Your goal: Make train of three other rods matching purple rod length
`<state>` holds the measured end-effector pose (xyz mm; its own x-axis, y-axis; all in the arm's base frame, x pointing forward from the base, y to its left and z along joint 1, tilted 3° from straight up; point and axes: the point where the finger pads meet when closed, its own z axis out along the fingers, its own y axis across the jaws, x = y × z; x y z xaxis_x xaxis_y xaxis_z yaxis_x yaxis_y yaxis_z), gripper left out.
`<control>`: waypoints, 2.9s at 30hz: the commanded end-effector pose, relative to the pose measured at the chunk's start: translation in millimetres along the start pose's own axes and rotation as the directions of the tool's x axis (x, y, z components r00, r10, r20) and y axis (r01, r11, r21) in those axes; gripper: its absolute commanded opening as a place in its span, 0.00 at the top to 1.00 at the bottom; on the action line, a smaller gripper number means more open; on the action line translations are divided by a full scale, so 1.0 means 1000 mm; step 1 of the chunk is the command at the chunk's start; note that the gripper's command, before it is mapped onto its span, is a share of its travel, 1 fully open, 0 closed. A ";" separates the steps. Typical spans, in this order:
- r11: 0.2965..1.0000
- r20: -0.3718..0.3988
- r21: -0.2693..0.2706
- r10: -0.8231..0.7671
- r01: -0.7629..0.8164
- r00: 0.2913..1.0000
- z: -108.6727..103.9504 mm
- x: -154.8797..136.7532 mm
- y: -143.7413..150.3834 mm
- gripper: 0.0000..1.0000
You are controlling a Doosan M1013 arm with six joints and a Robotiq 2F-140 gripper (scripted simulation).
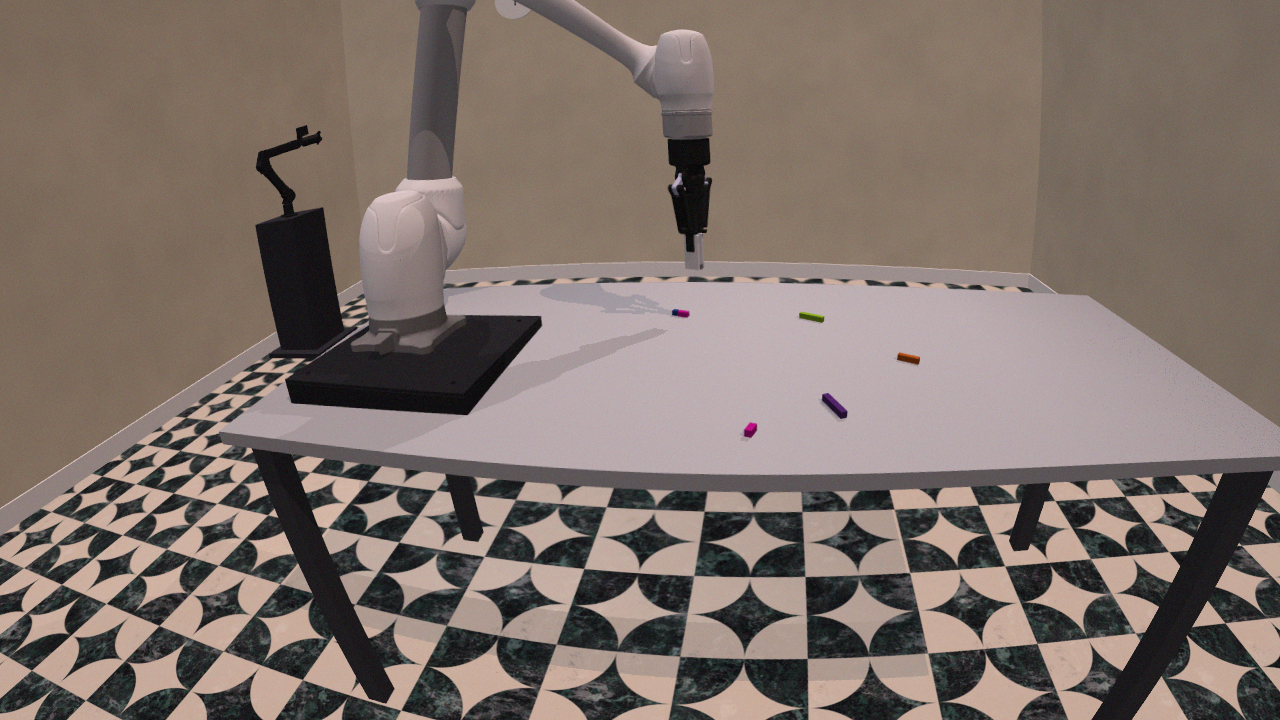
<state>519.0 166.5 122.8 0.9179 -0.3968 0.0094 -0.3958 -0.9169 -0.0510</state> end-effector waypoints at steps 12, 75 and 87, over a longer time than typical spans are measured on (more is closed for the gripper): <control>1.000 -0.002 -0.002 0.004 -0.004 1.000 0.002 -0.001 0.000 0.88; 1.000 -0.002 -0.002 0.004 -0.004 1.000 0.087 -0.002 -0.002 0.88; 1.000 -0.002 -0.002 0.004 -0.004 1.000 0.087 -0.002 -0.002 0.88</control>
<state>520.4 173.2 35.9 0.9162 -0.4005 0.0117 -0.3995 -0.9154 -0.0486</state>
